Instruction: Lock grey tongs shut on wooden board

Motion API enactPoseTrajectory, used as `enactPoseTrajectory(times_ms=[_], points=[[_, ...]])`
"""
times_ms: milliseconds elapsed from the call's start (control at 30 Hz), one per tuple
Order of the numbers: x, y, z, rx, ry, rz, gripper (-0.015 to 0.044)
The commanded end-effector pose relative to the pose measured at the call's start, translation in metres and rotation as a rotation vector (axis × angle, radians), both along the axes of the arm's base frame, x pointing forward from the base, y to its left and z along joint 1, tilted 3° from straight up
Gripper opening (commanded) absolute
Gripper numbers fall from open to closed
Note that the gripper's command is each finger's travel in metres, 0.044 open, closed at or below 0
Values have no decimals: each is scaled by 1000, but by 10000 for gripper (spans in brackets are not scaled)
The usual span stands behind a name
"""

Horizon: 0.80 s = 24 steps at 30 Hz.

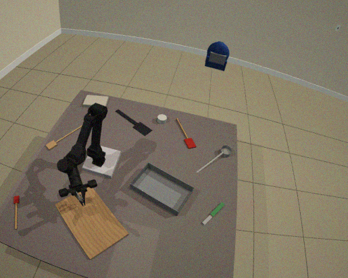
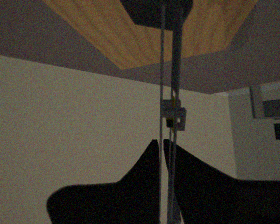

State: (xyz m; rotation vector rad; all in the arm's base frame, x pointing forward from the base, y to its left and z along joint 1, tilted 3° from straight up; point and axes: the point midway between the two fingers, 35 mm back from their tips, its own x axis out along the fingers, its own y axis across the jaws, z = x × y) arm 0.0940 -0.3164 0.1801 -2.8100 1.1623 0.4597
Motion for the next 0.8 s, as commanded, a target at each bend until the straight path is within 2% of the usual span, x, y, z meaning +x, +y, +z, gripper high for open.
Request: enactPoseTrajectory(times_ms=[0,400,767], points=[[1,0,2,-7,-4,4,-150],[1,-2,2,6,1,0,-150],[6,-24,1,151,66,-40,-150]])
